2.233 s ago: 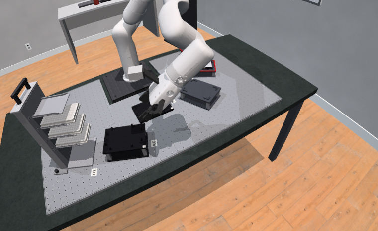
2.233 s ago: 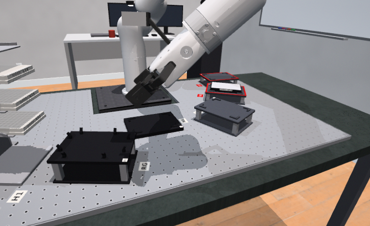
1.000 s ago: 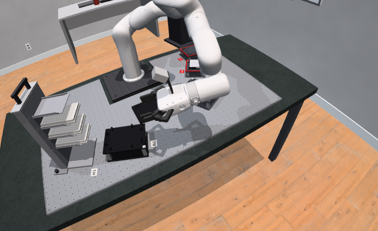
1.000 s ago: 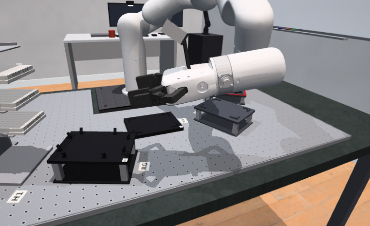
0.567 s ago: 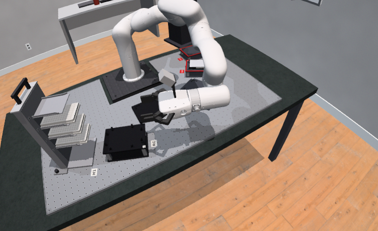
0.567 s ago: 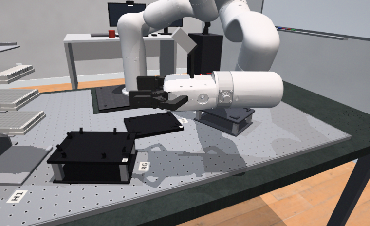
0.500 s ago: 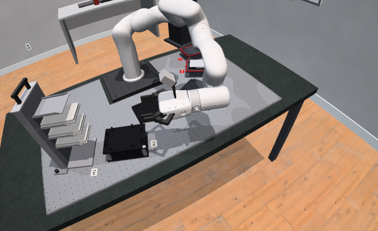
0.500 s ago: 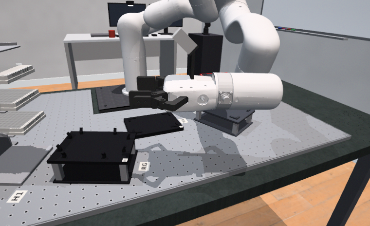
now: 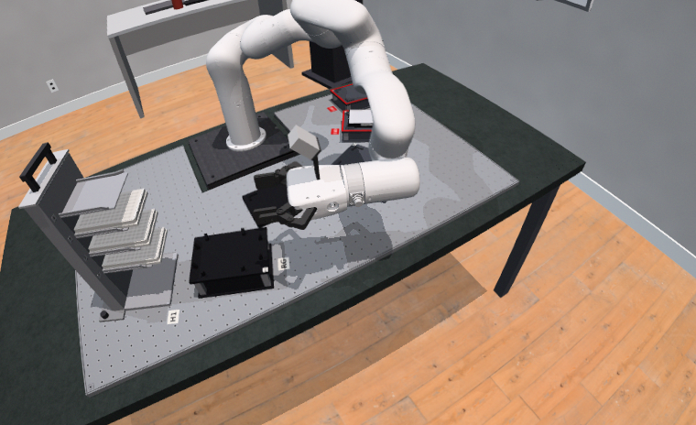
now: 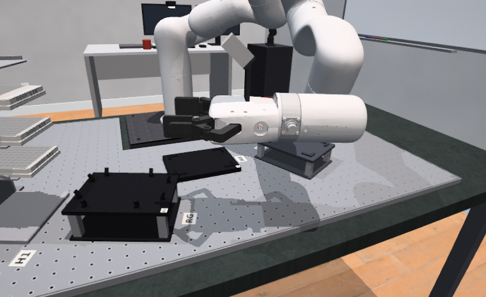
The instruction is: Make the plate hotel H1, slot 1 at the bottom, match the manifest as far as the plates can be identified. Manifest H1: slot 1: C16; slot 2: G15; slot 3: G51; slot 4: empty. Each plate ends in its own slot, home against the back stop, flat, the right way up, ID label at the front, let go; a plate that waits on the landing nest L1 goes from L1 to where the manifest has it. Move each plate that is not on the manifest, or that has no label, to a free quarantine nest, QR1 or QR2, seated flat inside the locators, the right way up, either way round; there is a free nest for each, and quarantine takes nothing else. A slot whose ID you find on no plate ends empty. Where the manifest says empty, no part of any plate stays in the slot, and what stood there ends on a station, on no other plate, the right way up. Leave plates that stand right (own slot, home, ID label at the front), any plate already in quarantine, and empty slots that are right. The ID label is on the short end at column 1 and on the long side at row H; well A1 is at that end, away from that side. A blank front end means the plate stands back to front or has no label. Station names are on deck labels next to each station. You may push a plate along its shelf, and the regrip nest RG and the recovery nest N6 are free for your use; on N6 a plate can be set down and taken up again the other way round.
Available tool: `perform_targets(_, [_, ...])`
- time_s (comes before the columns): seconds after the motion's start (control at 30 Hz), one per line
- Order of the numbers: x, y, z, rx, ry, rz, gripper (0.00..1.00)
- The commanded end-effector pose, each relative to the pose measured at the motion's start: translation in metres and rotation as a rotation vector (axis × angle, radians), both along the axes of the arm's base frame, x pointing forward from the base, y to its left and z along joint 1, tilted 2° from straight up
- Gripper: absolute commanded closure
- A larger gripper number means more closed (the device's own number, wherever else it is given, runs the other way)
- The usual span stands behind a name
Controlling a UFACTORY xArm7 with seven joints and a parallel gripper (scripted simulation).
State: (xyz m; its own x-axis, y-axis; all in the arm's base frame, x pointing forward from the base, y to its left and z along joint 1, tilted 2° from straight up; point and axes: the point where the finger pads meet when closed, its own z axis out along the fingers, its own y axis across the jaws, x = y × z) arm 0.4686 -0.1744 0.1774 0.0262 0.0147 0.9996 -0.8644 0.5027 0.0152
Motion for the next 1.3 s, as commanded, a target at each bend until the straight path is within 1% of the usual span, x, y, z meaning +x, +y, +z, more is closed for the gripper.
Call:
perform_targets(0.0, [-0.005, -0.009, 0.008, -0.001, -0.004, 0.0, 0.0])
perform_targets(0.1, [-0.006, -0.011, 0.01, -0.001, -0.004, 0.0, 0.0])
perform_targets(0.6, [-0.024, -0.04, 0.03, -0.001, -0.004, 0.0, 0.0])
perform_targets(0.67, [-0.024, -0.04, 0.03, -0.001, -0.004, 0.0, 0.0])
perform_targets(1.17, [-0.041, -0.069, 0.051, -0.001, -0.004, 0.0, 0.0])
perform_targets(1.27, [-0.043, -0.071, 0.053, -0.001, -0.004, 0.0, 0.0])
